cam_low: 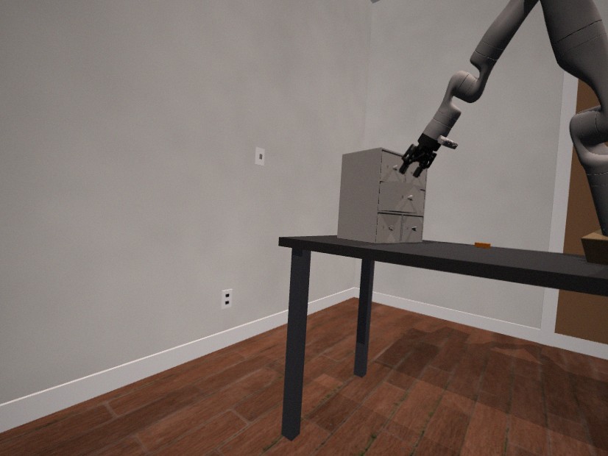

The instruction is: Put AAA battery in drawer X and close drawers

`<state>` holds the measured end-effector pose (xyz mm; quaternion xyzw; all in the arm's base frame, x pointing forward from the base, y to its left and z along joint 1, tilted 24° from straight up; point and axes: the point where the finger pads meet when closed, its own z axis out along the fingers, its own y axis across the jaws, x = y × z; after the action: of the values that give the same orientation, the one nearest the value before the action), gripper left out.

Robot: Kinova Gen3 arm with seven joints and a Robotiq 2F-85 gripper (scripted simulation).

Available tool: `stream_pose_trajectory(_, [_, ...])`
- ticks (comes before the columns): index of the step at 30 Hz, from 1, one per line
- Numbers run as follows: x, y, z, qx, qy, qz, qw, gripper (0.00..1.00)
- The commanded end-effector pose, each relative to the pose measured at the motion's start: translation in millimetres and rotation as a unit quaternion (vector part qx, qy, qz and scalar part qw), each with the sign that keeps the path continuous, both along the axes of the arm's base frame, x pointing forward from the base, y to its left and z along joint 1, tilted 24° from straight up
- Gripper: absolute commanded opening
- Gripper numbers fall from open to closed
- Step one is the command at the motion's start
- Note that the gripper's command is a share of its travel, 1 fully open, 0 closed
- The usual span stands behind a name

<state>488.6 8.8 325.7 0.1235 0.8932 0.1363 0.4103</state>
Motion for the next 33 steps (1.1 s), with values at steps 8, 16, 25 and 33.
stream_pose_trajectory(8, [-6.4,2.5,0.8,0.003,-0.002,0.002,1.000,1.00])
stream_pose_trajectory(16, [-15.4,4.1,-0.7,0.003,-0.002,0.002,1.000,1.00])
stream_pose_trajectory(25, [-25.6,5.9,-2.3,0.003,-0.002,0.002,1.000,1.00])
stream_pose_trajectory(33, [-40.1,8.4,-4.6,0.003,-0.002,0.002,1.000,1.00])
